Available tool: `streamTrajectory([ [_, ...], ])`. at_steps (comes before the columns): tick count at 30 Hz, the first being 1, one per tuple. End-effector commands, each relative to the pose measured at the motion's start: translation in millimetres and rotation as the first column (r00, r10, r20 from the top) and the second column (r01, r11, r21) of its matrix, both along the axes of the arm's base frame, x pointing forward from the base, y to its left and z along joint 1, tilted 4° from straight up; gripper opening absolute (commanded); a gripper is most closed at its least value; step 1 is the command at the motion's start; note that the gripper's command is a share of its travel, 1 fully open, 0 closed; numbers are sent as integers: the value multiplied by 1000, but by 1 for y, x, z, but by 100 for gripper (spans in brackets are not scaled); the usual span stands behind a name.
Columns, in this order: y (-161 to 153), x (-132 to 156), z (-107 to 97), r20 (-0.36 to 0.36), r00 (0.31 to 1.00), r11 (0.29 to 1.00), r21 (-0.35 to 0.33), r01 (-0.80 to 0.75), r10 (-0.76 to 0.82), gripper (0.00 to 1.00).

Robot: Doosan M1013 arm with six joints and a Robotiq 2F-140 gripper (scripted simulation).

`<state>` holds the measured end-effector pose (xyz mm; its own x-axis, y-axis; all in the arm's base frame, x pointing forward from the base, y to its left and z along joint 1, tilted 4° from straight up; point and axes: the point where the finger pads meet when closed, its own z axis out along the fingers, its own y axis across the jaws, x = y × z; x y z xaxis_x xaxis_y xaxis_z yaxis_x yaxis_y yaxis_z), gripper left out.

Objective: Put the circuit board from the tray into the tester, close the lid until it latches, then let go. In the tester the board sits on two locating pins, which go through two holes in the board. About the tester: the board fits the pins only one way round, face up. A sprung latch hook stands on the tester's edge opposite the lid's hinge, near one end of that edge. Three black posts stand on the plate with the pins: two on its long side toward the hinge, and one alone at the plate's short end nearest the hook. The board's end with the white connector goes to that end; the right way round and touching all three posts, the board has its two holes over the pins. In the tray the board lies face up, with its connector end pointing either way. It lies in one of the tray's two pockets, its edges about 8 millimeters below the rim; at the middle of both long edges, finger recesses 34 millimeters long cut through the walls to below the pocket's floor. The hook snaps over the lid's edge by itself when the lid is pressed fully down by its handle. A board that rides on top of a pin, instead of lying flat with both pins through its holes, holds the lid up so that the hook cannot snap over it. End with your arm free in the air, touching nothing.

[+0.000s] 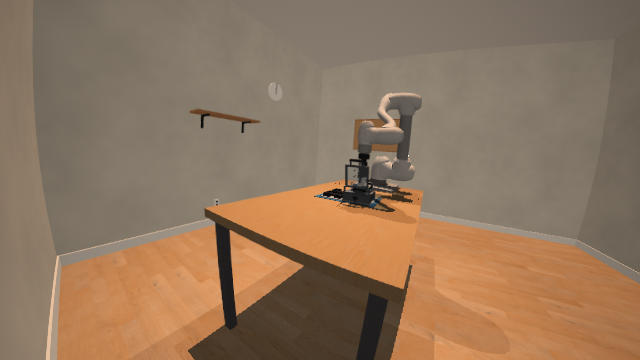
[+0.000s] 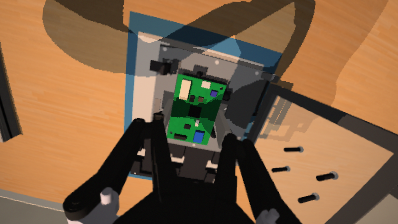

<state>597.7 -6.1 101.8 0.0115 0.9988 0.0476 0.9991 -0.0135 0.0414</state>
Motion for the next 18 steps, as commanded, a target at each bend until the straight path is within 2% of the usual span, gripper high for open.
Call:
streamTrajectory([
  [1, 0, 0, -3, 0, 1000, 1000, 0, 0, 0, 46],
  [18, 0, 0, -5, 0, 1000, 1000, 0, 0, 0, 46],
])
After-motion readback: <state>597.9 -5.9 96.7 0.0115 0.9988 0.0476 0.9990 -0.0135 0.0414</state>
